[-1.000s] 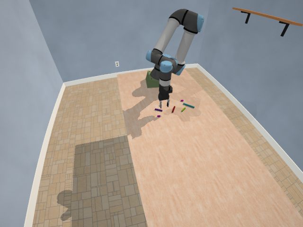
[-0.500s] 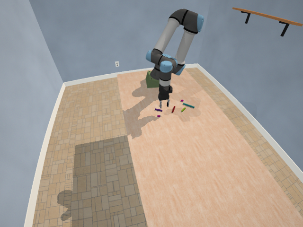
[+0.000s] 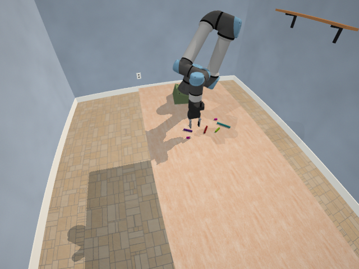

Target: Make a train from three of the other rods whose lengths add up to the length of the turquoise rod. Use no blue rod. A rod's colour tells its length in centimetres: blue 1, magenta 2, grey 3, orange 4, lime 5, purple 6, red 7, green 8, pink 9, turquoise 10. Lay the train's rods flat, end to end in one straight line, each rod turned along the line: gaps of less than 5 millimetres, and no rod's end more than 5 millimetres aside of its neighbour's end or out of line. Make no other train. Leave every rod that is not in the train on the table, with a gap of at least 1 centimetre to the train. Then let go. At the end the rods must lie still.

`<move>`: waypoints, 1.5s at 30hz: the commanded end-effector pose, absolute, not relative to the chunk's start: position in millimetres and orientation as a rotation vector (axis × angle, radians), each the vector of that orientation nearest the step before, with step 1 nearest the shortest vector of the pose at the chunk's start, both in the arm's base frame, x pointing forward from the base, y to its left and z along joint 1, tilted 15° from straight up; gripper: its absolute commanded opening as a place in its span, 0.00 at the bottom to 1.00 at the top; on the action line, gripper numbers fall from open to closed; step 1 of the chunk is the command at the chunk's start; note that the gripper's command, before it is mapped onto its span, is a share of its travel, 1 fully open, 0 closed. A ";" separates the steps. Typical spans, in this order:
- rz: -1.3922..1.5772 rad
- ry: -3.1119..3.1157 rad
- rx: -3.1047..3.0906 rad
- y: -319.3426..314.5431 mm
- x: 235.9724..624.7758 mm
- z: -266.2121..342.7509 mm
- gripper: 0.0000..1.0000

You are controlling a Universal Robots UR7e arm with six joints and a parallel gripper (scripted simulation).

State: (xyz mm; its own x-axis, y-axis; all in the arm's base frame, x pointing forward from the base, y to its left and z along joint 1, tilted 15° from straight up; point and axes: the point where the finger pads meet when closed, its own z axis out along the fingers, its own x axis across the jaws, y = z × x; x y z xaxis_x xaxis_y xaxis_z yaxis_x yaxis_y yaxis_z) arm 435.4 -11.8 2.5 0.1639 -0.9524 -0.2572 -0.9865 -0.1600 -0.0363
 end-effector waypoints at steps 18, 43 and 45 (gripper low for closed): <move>0.256 1.896 -2.239 -12.1 435.8 2.9 1.00; 0.256 1.903 -2.235 -4.5 433.2 6.1 1.00; 0.256 1.903 -2.235 -4.5 433.2 6.1 1.00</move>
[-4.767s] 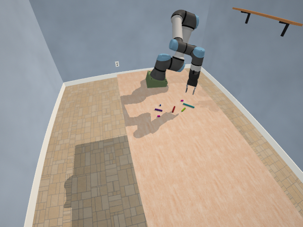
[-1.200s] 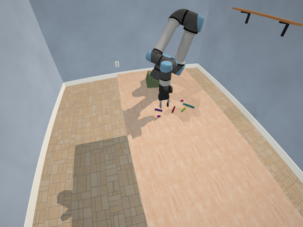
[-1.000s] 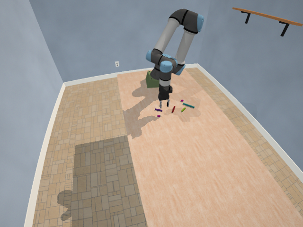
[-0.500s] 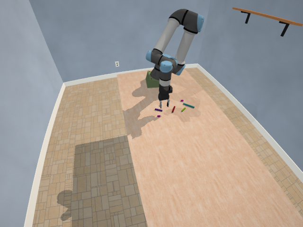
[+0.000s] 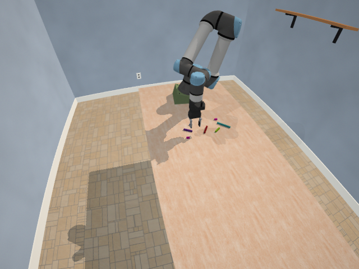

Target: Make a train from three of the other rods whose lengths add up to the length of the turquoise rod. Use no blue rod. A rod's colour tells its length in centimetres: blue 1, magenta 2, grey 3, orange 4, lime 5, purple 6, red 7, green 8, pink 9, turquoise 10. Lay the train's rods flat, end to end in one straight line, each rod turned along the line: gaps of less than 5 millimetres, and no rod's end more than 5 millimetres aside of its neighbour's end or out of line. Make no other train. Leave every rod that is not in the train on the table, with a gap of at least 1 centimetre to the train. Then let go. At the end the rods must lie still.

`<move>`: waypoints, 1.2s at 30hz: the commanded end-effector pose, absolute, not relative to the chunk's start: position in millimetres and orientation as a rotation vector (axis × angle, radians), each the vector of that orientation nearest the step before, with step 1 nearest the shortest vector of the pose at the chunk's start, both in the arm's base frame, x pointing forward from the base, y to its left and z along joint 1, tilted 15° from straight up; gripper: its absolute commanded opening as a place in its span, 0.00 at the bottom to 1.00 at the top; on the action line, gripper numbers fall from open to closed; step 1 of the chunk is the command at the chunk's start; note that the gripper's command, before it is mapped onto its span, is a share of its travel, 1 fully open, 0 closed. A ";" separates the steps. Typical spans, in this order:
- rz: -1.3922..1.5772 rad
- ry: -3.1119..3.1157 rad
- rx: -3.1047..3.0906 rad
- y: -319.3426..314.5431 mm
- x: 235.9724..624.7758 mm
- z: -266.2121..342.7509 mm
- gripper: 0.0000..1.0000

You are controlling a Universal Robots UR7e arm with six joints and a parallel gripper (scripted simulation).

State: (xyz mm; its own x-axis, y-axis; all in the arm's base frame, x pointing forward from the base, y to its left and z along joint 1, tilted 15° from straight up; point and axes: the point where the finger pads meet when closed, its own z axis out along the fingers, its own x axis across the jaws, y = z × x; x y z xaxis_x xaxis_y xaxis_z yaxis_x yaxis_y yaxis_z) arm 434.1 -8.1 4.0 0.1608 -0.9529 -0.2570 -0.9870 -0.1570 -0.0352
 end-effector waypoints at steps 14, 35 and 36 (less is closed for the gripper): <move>0.267 2.018 -2.145 122.4 356.6 50.4 1.00; 0.278 2.064 -2.101 165.2 310.8 59.3 0.70; 0.278 2.064 -2.101 165.2 310.8 59.3 0.70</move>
